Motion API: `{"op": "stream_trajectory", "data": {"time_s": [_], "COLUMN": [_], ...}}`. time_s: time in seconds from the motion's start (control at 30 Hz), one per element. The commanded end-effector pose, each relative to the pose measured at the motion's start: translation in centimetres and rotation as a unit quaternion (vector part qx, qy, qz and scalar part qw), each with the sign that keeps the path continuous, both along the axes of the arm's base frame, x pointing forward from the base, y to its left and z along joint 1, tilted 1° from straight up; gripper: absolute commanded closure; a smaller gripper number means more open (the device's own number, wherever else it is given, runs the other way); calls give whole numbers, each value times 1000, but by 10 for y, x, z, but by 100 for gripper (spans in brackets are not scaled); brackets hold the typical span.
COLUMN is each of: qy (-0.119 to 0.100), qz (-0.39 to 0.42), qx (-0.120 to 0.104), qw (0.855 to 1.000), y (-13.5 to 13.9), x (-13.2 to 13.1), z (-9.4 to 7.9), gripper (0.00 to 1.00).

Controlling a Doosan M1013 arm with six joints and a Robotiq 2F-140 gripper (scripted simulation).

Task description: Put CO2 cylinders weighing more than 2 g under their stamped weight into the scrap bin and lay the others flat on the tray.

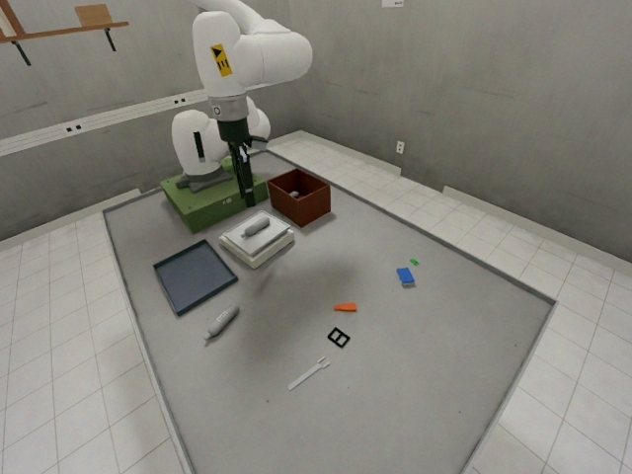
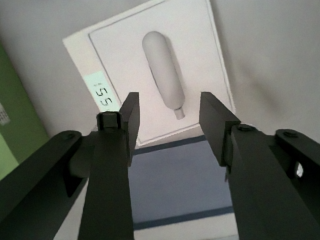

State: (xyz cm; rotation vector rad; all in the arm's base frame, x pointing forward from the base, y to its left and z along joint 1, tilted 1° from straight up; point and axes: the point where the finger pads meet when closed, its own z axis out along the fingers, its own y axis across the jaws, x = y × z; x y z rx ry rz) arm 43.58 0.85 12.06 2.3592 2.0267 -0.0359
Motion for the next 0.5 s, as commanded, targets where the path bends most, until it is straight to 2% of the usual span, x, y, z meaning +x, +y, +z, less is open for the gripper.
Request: {"op": "stream_trajectory", "data": {"time_s": [0.0, 0.07, 0.37, 0.47], "qy": [3, 4, 4, 4], "qz": [137, 171, 172, 172], "qx": [21, 26, 26, 26], "qw": [990, 985, 985, 985], "y": [0, 0, 0, 1], "x": [3, 3, 3, 3], "z": [-2, -3, -14, -24], "gripper": [61, 61, 61, 61]}}
